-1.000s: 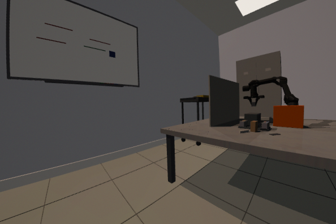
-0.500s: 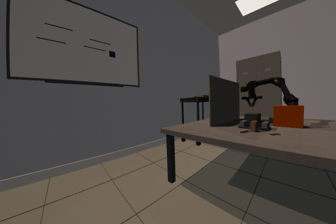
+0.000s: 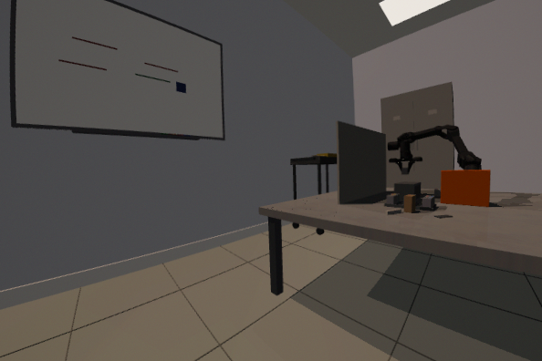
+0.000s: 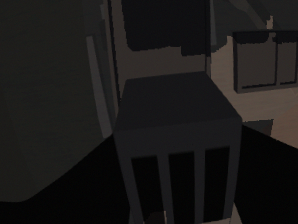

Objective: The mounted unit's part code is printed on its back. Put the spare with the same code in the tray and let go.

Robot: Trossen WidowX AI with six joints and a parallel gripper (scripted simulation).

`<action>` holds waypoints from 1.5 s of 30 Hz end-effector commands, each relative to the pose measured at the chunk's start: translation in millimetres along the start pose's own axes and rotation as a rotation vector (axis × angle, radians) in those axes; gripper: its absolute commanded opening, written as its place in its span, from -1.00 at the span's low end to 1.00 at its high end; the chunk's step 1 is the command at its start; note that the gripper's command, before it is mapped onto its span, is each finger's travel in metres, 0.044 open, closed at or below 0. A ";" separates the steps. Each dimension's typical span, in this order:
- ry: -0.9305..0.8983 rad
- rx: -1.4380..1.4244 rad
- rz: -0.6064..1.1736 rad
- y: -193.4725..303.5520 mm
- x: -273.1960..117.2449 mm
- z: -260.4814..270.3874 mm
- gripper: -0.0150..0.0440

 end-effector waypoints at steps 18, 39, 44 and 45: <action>-0.004 -0.006 0.003 2.0 20.4 3.4 -0.49; -0.004 -0.006 0.004 2.3 41.5 5.2 -0.49; -0.005 -0.006 0.004 2.2 46.6 5.5 -0.49; -0.005 -0.006 0.004 2.2 47.6 5.5 -0.49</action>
Point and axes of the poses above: the point midway between the two fingers, 35 mm back from their tips, its own x axis out along the fingers, its own z axis across the jaws, y = z × x, the point moved 6 cm from there along -x, back along the fingers, and after that the axes turned 8 degrees about x, right-handed, at the moved point
